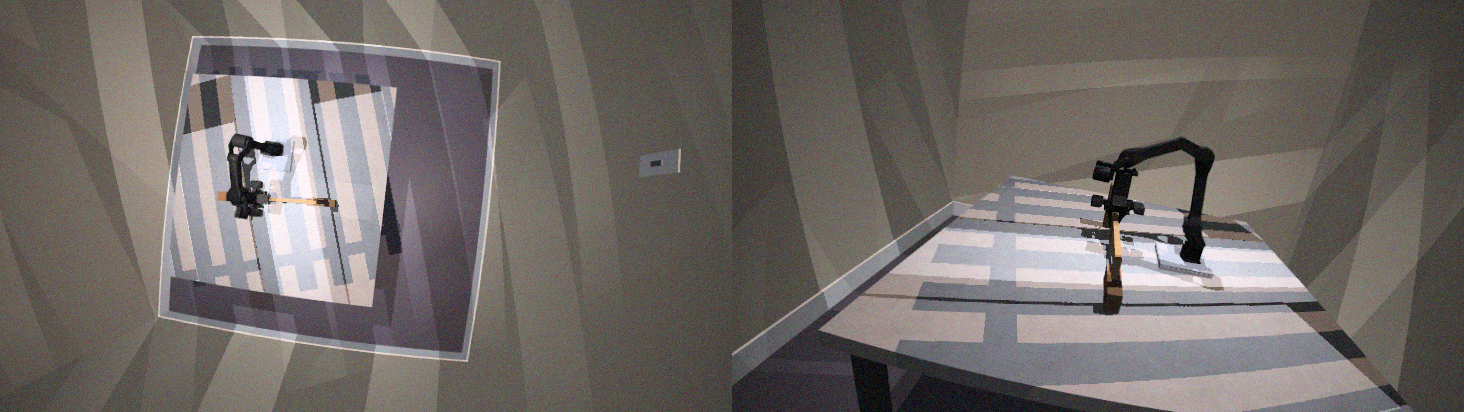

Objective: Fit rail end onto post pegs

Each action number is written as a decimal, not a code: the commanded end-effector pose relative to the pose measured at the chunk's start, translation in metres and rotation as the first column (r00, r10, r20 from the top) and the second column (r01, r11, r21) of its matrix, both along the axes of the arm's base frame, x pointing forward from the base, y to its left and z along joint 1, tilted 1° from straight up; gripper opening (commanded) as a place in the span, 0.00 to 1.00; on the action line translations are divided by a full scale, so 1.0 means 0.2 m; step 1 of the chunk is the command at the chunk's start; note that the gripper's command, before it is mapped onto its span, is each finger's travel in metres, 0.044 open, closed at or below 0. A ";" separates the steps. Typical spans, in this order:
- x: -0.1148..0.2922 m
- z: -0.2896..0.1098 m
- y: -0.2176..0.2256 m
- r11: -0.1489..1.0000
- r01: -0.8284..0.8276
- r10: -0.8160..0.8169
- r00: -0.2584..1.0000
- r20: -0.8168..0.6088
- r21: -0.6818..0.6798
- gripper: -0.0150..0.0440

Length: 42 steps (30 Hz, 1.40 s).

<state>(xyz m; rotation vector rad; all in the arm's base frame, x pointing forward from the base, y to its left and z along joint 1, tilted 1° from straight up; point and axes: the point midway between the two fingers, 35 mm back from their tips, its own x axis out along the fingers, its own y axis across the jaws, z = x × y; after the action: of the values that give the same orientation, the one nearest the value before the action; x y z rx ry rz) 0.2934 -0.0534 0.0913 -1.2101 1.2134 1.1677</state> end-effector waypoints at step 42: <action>0.00 0.00 -0.07 1.000 -0.003 0.003 1.000 0.000 -0.002 0.25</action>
<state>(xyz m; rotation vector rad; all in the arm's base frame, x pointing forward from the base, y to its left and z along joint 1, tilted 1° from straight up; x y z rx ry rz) 0.2932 -0.0658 0.0911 -1.2105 1.2129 1.1683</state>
